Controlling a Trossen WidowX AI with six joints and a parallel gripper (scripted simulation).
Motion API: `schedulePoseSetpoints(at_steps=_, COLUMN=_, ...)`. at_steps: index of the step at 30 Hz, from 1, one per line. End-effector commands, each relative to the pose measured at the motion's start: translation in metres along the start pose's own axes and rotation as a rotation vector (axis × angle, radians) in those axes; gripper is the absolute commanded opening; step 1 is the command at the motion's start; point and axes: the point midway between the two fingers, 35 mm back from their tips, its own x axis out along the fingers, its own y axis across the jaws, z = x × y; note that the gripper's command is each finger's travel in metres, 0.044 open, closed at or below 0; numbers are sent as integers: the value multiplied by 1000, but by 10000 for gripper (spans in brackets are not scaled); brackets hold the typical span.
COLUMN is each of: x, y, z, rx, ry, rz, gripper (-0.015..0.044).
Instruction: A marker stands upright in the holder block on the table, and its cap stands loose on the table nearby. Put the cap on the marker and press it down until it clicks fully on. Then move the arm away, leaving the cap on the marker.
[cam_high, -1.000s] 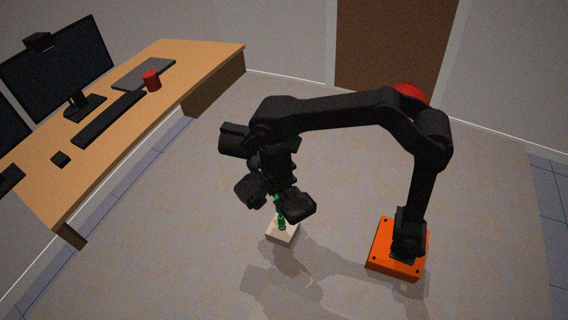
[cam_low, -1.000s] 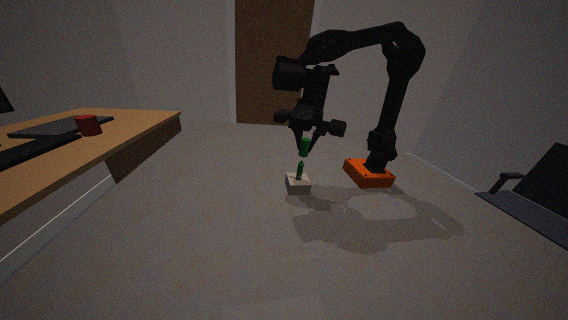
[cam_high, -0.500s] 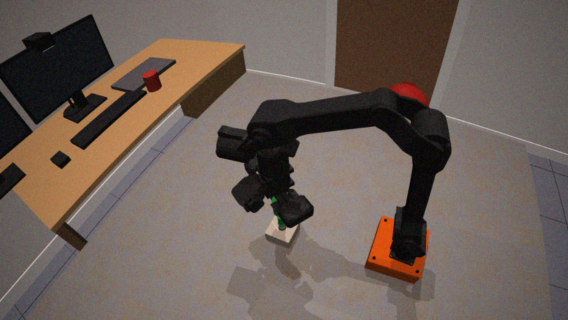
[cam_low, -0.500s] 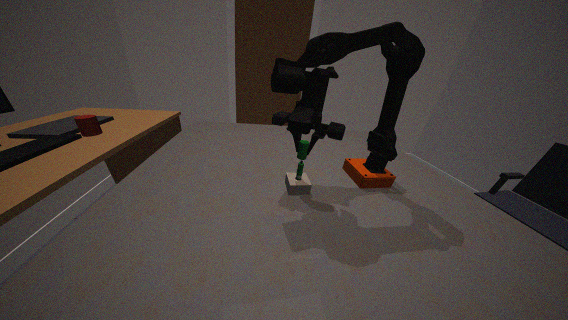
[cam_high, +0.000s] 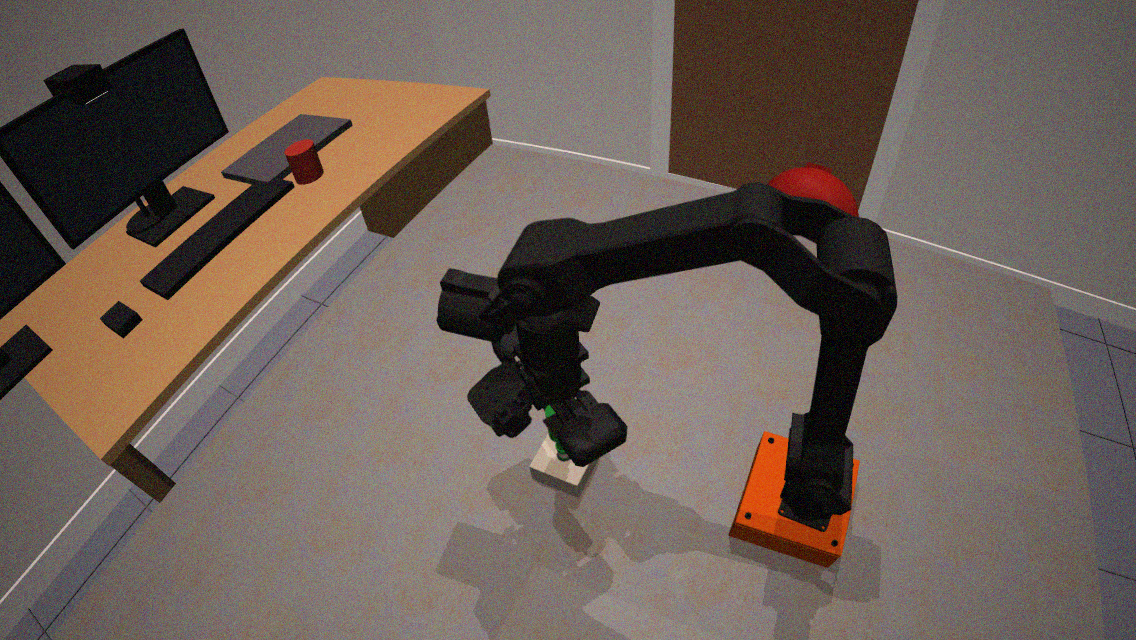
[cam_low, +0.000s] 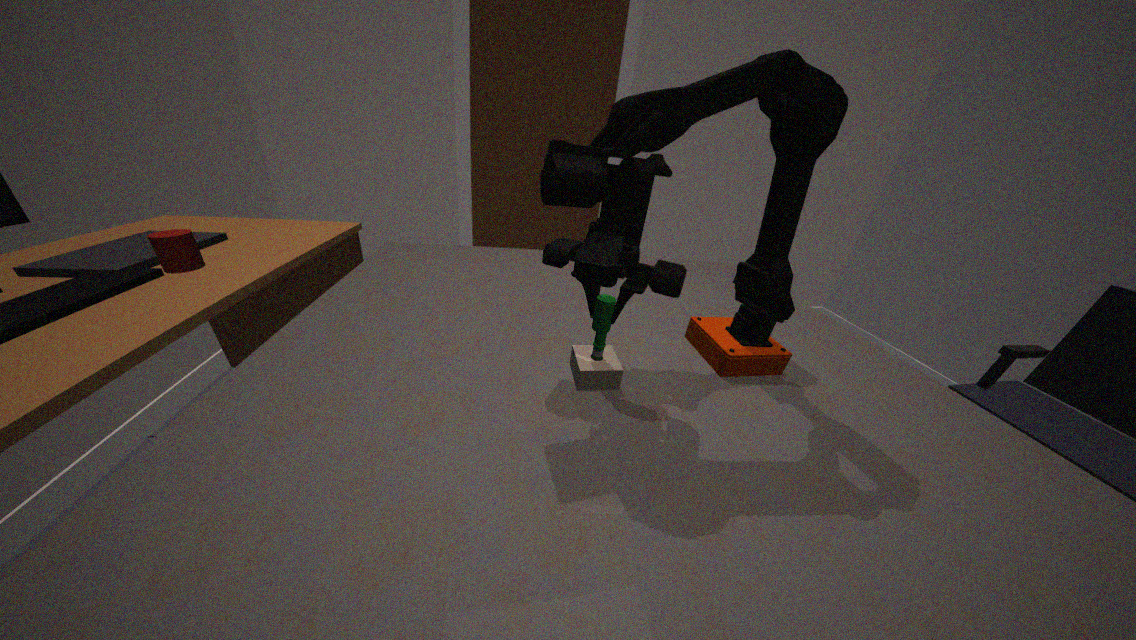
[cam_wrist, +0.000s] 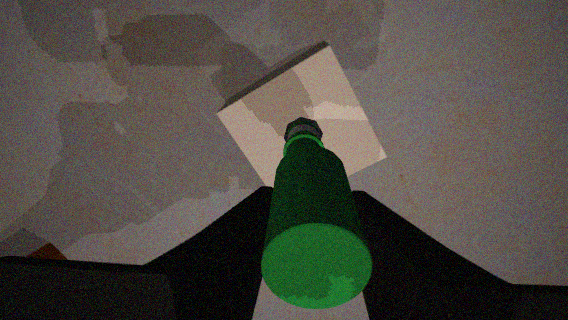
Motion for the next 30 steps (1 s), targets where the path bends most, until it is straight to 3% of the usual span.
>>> schedulePoseSetpoints(at_steps=1, x=9, y=1, z=0, rx=5, ry=0, rz=4, gripper=0)
schedulePoseSetpoints(at_steps=30, x=28, y=2, z=-1, rx=5, ry=1, rz=4, gripper=0)
